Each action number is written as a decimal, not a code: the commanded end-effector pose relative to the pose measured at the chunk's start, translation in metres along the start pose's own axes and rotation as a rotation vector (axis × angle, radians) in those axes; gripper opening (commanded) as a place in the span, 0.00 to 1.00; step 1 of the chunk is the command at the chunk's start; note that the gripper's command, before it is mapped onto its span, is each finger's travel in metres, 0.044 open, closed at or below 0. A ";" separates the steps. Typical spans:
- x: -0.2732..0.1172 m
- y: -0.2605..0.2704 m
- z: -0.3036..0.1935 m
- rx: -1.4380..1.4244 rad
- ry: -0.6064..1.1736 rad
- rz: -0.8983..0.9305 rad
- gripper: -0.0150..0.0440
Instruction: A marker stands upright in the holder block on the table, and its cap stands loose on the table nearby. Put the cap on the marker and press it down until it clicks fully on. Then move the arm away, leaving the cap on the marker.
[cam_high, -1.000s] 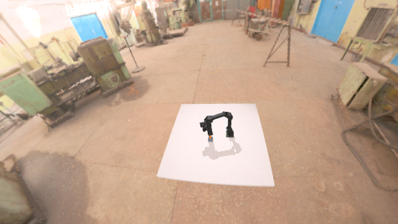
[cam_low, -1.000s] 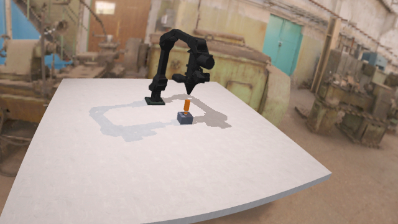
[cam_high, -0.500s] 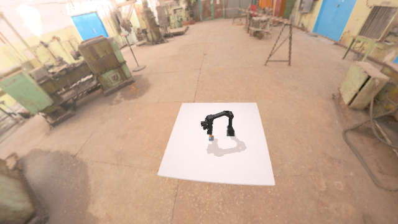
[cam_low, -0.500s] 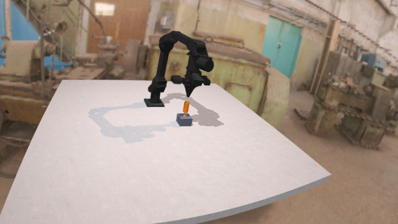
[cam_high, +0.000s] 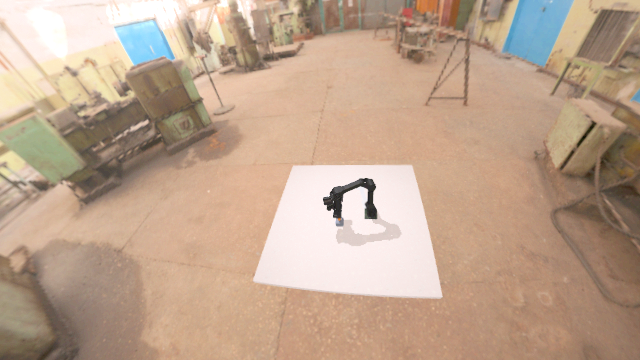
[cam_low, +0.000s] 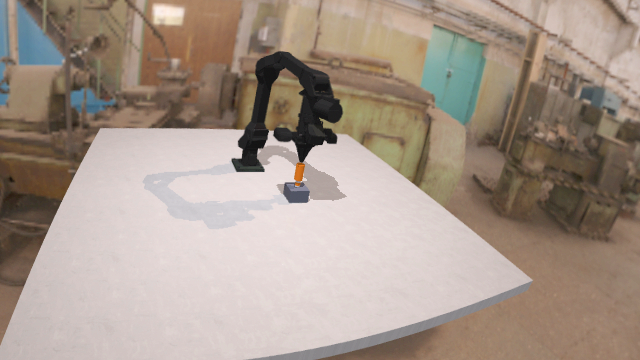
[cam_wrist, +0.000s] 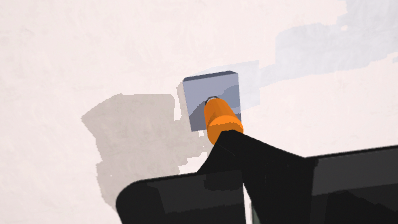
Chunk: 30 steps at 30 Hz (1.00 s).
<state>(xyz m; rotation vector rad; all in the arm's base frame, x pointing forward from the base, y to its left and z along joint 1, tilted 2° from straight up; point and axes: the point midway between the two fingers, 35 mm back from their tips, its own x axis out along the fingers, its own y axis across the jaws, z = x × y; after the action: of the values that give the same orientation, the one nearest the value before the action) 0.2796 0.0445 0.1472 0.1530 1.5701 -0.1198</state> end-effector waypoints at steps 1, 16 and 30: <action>0.006 0.000 0.000 0.003 0.001 0.002 0.25; 0.012 0.000 0.001 0.000 -0.007 0.002 0.25; -0.077 0.000 0.000 0.002 -0.055 0.018 0.34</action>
<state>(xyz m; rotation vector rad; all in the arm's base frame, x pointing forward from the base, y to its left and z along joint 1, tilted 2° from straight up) 0.2802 0.0429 0.2219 0.1616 1.5034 -0.1046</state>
